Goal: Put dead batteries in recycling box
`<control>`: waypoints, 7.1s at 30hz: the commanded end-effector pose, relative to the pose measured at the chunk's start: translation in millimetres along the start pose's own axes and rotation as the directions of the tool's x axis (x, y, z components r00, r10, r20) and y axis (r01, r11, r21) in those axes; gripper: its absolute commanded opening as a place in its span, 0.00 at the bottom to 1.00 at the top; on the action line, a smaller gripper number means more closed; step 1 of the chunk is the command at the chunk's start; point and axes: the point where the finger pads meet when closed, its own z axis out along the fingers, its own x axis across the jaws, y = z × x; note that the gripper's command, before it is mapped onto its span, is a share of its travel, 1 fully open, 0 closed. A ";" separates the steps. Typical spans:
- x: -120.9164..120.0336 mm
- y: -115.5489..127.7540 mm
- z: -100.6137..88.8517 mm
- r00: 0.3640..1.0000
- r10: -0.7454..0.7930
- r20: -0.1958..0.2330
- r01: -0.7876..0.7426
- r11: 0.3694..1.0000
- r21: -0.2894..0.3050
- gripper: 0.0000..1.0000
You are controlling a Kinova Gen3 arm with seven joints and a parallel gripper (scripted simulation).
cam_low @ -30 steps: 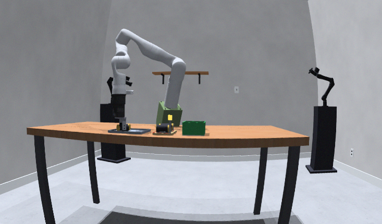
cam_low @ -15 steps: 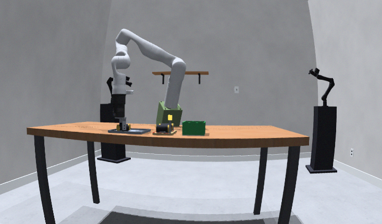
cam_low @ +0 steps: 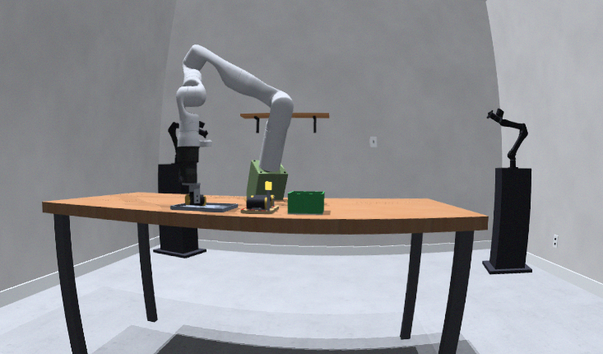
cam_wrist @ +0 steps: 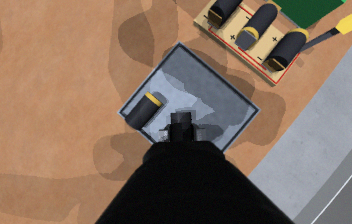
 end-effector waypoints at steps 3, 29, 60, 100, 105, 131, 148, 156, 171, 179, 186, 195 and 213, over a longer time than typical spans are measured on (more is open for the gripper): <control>-1.1 3.5 -23.1 1.000 0.002 0.001 -0.002 1.000 -0.010 0.57; -1.0 2.5 -123.3 1.000 0.002 0.001 -0.002 1.000 -0.010 0.57; -1.0 2.5 -124.7 0.989 0.150 -0.001 -0.150 0.989 -0.010 0.57; -1.0 2.5 -124.7 0.756 0.655 -0.006 -0.655 0.756 -0.008 0.57; -1.0 2.5 -124.7 0.736 0.676 -0.006 -0.676 0.736 -0.008 0.57; 1.7 -0.2 -124.7 0.728 0.686 -0.006 -0.686 0.728 -0.008 0.57; 30.5 -29.0 -124.4 0.728 0.686 -0.006 -0.686 0.728 -0.008 0.57; 52.2 -50.6 -124.2 0.728 0.686 -0.006 -0.686 0.728 -0.008 0.57; 114.0 -112.4 -123.5 0.728 0.686 -0.006 -0.686 0.728 -0.008 0.57; 157.6 -155.9 -123.1 0.728 0.686 -0.006 -0.686 0.728 -0.008 0.57; 185.0 -183.2 -122.8 0.728 0.686 -0.006 -0.686 0.728 -0.008 0.57; 225.7 -223.9 -122.3 0.728 0.686 -0.006 -0.686 0.728 -0.008 0.57; 256.3 -254.5 -122.0 0.728 0.686 -0.006 -0.686 0.728 -0.008 0.57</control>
